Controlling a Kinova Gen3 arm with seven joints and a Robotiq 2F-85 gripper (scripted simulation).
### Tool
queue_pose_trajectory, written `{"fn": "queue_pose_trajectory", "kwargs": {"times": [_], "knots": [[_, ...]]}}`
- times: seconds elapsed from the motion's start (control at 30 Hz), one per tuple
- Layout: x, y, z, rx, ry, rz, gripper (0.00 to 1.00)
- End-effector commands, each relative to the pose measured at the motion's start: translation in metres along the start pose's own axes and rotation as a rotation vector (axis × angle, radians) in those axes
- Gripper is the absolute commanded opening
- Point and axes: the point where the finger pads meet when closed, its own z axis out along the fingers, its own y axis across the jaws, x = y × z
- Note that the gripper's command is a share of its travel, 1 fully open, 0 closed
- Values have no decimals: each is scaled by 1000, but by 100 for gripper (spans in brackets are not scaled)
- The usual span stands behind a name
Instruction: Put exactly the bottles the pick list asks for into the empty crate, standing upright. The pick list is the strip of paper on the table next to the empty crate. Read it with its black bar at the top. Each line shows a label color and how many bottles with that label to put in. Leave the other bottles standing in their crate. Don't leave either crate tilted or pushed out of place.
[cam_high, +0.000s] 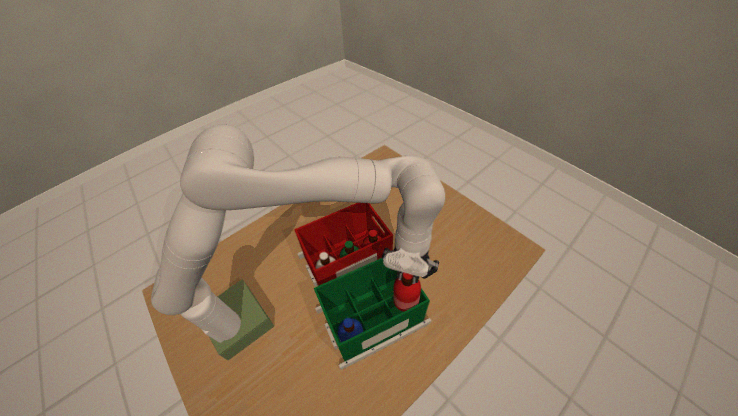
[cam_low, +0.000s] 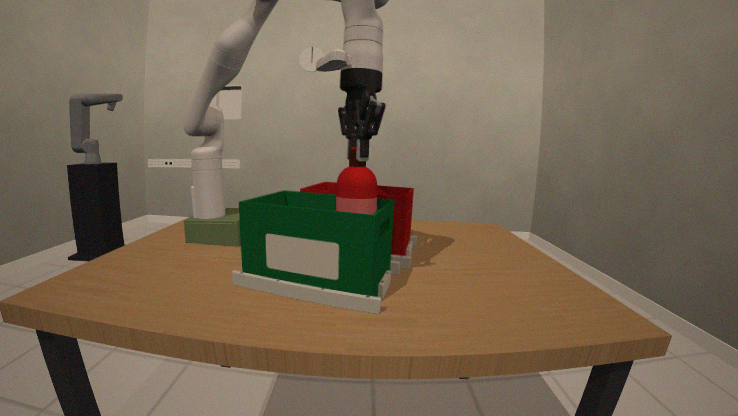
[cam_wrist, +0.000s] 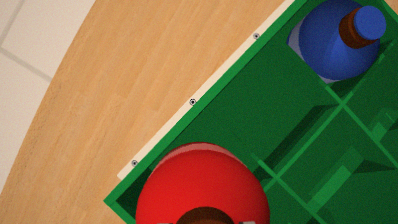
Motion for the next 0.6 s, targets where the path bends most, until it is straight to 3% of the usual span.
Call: {"fn": "queue_pose_trajectory", "kwargs": {"times": [0.0, 0.57], "knots": [[0, 0, -6, 2, -1, 0, 10], [0, 0, -31, 2, -1, 0, 10]]}}
